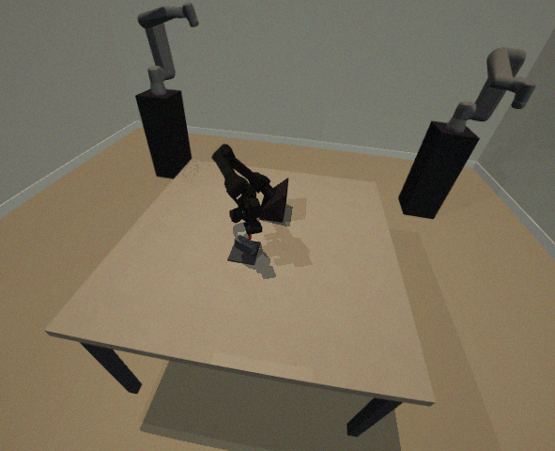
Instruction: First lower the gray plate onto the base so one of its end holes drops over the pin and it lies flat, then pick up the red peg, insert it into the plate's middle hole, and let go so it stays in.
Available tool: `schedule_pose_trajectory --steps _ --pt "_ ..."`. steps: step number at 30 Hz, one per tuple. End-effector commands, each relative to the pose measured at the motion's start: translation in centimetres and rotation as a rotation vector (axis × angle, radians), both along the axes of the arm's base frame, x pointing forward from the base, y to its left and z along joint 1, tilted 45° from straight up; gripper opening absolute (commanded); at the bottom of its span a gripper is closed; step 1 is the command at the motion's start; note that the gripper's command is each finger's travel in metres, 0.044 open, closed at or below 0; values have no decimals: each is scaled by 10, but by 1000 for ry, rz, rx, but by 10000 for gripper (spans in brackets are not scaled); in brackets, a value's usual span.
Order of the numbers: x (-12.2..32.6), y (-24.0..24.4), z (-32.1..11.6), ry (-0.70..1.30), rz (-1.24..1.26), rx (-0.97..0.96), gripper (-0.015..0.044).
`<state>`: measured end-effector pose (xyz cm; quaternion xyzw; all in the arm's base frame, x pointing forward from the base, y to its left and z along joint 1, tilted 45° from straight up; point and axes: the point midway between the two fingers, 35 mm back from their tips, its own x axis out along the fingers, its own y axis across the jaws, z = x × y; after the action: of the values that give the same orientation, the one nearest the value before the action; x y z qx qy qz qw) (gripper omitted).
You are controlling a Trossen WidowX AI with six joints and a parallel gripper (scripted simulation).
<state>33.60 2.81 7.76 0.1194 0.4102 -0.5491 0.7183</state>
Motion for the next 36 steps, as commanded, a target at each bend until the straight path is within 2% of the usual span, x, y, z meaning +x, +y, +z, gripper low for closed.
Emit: schedule_pose_trajectory --steps 1,36 --pt "3 -8 9 -5 0 -8 0" --pt "5 -14 14 -5 -2 -11 0"
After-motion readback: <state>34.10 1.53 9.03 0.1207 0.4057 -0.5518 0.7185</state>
